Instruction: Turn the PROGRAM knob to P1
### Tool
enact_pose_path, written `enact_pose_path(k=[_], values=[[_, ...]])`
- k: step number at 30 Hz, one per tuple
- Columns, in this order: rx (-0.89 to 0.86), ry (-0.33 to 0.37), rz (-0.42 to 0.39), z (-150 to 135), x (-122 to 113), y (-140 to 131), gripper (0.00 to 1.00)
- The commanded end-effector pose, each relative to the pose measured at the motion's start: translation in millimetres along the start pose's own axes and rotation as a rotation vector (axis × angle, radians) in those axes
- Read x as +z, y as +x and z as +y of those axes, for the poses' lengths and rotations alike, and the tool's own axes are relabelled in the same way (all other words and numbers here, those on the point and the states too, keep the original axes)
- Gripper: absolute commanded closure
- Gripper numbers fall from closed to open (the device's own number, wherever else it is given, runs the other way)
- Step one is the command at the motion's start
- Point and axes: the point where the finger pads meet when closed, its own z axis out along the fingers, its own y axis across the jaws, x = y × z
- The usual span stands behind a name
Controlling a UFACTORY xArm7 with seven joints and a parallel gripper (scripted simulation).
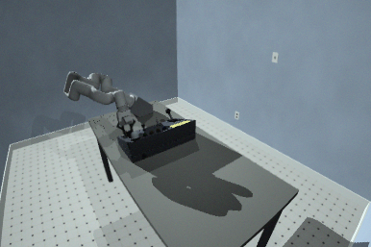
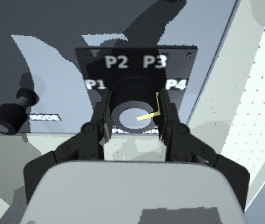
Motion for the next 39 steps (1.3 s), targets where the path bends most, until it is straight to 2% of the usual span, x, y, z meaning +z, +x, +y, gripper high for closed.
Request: enact_pose_path(k=[1,39], values=[[-0.001,0.001,0.003,-0.3,-0.6,1.0,1.0],[-0.043,0.001,0.003,-0.3,-0.6,1.0,1.0]])
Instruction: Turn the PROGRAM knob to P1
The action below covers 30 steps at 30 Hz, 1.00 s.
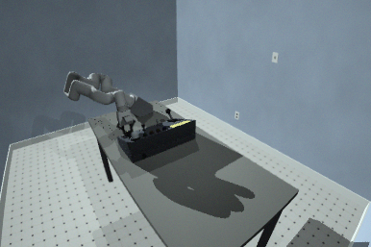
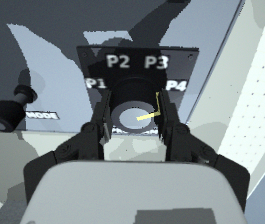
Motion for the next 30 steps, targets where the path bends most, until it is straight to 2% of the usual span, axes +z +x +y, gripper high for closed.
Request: enact_pose_path(k=[1,18,30], values=[[-0.009,0.0,0.003,-0.3,-0.6,1.0,1.0],[-0.14,0.0,0.003,-0.3,-0.6,1.0,1.0],[-0.322,0.0,0.003,-0.3,-0.6,1.0,1.0]])
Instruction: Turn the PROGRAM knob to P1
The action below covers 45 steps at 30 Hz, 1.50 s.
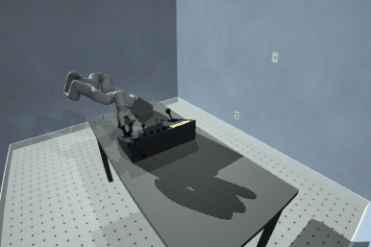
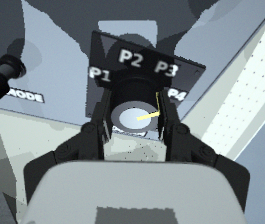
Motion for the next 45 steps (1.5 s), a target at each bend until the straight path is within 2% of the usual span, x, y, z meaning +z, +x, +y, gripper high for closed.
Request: enact_pose_path(k=[1,22,45], values=[[-0.068,0.001,0.002,0.1,-0.6,1.0,1.0],[-0.434,0.001,0.002,0.1,-0.6,1.0,1.0],[-0.978,0.0,0.002,0.1,-0.6,1.0,1.0]])
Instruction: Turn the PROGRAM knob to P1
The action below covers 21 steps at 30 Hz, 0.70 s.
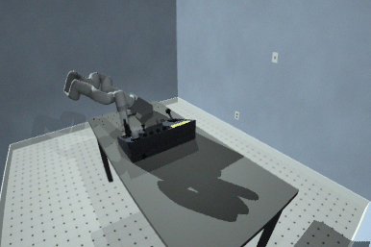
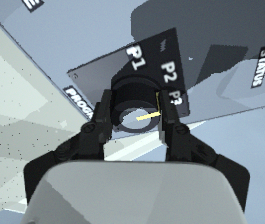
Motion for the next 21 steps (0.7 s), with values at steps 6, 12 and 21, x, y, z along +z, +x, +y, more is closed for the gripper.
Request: enact_pose_path(k=[6,12,21], values=[[-0.24,0.001,0.003,1.1,-0.6,0.5,1.0],[-0.343,0.0,0.003,1.1,-0.6,0.5,1.0],[-0.561,0.0,0.003,1.1,-0.6,0.5,1.0]])
